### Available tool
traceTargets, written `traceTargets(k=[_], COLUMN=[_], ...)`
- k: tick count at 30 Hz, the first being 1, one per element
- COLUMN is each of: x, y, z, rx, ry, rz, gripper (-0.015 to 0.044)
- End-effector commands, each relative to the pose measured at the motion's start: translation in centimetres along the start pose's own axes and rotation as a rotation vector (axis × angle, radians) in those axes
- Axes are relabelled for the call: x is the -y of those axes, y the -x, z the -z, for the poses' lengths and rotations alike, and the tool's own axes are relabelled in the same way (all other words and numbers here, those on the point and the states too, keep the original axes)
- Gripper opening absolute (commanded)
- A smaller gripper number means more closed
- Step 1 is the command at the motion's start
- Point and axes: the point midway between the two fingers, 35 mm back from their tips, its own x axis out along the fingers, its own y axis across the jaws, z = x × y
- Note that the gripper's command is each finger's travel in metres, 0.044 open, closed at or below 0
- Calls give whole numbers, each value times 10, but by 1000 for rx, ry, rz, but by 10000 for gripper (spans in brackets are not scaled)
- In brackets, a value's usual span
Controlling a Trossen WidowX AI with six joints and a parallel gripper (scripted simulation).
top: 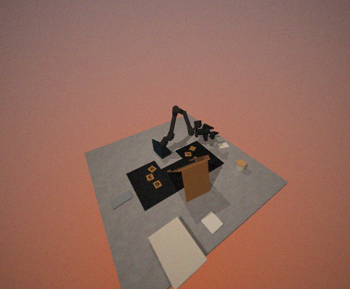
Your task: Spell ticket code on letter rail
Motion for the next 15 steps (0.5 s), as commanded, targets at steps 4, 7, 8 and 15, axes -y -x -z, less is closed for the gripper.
traceTargets(k=[4,7,8,15], x=[-38,-80,-93,-152], y=[18,47,58,130], z=[-7,-12,-13,-21], rx=[68,107,108,27], ry=[-158,-364,-436,-877], rz=[-129,-303,-364,-705], gripper=[440,440,440,440])
